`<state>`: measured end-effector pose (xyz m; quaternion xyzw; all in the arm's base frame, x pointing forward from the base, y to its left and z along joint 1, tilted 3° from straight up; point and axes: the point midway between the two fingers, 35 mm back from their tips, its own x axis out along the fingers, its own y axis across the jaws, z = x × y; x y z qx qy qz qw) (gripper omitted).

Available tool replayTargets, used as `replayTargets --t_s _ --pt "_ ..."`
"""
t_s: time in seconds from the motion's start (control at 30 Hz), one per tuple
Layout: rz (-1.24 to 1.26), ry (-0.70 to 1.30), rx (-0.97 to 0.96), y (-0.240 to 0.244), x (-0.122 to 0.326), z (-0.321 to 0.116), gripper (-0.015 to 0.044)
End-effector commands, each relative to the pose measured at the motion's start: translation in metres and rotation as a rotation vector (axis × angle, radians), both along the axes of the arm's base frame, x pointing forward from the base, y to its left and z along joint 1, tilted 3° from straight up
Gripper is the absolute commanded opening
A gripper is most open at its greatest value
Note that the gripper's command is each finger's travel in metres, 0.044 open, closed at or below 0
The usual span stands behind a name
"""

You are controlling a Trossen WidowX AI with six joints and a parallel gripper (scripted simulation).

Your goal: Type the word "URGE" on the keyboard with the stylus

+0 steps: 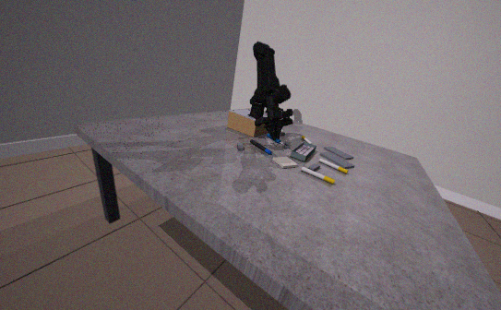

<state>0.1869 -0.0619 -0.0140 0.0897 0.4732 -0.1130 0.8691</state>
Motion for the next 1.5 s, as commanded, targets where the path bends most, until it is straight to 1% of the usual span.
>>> replayTargets --t_s 0.0,0.2,0.33,1.07,1.47 --pt "0.007 -0.004 0.000 0.001 0.000 0.009 0.0000" --pt "0.007 -0.004 0.000 0.001 -0.004 0.020 0.0000" --pt "0.010 0.009 -0.008 0.001 -0.003 0.018 0.0000" --pt "0.403 0.404 -0.267 0.015 0.026 0.040 0.0000" --pt "0.661 0.597 -0.432 0.033 0.049 0.051 0.0000"
